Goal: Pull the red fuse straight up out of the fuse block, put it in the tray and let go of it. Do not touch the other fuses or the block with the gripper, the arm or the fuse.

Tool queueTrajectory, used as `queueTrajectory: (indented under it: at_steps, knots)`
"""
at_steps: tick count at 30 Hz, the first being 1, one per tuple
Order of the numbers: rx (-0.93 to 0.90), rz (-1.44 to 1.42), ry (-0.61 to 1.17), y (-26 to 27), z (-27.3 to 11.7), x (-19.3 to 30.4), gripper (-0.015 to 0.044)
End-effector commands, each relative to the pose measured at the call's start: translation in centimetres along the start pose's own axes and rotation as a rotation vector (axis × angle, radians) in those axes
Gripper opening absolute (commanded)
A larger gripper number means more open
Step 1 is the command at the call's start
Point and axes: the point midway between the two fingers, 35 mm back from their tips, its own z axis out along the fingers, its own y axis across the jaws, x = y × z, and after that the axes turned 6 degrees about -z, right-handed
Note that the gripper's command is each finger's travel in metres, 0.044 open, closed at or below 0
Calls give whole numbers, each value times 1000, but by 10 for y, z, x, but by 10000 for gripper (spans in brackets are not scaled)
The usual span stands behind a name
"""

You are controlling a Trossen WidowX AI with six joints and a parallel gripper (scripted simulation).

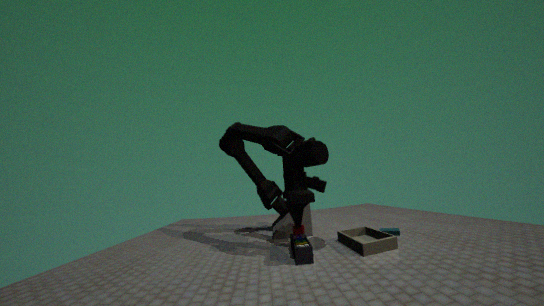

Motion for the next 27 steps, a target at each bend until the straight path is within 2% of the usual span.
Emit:
queueTrajectory:
  at_steps: [1, 20, 27]
  knots:
    - [3, 6, -5, 0, -3, 0, 0]
    - [3, 6, -5, 0, -25, -1, 0]
    - [5, 5, -12, -11, -30, -31, 0]
